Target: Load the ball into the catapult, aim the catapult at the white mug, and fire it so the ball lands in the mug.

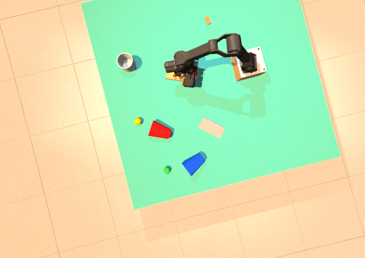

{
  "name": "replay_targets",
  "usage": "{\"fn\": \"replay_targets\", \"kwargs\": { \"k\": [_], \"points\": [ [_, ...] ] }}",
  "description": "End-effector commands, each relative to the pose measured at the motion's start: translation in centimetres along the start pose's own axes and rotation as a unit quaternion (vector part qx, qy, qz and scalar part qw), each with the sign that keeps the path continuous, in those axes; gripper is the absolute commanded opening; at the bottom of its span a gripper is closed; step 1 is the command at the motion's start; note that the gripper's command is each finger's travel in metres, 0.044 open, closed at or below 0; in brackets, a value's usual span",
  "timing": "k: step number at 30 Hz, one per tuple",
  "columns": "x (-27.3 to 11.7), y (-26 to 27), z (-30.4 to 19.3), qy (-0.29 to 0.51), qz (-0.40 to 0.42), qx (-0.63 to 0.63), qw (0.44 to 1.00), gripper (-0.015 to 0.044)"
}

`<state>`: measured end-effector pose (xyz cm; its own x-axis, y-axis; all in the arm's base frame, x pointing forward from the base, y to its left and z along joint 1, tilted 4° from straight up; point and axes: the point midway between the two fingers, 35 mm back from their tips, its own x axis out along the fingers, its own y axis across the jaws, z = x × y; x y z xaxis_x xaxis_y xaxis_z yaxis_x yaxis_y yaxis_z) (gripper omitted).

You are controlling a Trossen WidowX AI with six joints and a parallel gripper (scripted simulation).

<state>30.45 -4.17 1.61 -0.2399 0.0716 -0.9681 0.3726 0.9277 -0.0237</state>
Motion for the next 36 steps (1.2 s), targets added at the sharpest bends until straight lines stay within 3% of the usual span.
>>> {"fn": "replay_targets", "kwargs": {
  "k": [1, 6, 16, 23, 27, 36],
  "points": [
    [0.0, 0.0, 0.0, 0.0, 0.0, 0.0, 1.0, 0.0],
    [0.0, 0.0, 0.0, 0.0, 0.0, 0.0, 1.0, 0.0],
    [-0.3, 0.0, 0.0, 0.0, 0.0, 0.0, 1.0, 0.0263],
    [-10.6, 0.0, -3.6, 0.006, 0.0, 0.002, 1.0, 0.044],
    [-9.4, 0.1, -2.1, -0.009, 0.001, -0.003, 1.0, 0.044],
    [-13.2, 0.4, 5.9, -0.158, 0.023, -0.013, 0.987, 0.044]
  ]
}}
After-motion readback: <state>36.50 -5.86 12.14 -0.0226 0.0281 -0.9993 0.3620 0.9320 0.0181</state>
